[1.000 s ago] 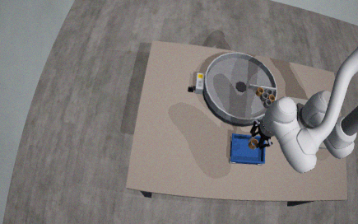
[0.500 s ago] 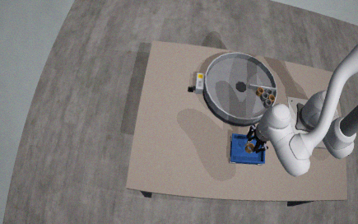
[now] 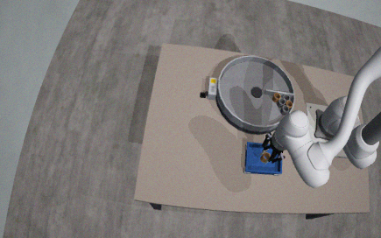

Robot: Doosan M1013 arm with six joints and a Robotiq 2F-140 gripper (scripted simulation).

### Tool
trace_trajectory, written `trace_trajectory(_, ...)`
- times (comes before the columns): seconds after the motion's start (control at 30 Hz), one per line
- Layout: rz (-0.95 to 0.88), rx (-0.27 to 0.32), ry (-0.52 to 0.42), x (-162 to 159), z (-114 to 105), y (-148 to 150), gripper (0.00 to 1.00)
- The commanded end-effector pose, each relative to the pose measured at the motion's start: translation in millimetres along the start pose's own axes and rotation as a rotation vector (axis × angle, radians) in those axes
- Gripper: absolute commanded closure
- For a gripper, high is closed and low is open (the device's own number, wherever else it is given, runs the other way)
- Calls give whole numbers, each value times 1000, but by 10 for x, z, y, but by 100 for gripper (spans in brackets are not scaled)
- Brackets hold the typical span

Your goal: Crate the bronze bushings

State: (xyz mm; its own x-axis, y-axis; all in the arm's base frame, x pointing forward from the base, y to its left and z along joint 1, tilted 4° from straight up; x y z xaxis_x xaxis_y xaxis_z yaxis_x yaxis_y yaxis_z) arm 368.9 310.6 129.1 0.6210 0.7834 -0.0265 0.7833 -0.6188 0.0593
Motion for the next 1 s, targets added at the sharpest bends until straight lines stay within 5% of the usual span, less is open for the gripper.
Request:
trace_trajectory(0.0,3,-5,-9,-43,60,18,100)
trace_trajectory(0.97,3,-5,-9,-159,131,28,100)
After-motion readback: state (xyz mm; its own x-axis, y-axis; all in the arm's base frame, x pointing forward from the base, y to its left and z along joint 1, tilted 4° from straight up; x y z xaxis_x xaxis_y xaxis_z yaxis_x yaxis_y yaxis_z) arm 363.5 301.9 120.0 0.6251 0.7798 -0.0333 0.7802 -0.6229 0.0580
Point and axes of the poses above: the point where the finger pads meet when closed, its own z axis out along the fingers, its own y axis across the jaws, x = y × z, the point moved 4 cm from there along -z, back along the fingers, and after that the axes turned 8 degrees about -z, right-handed, at the moved point
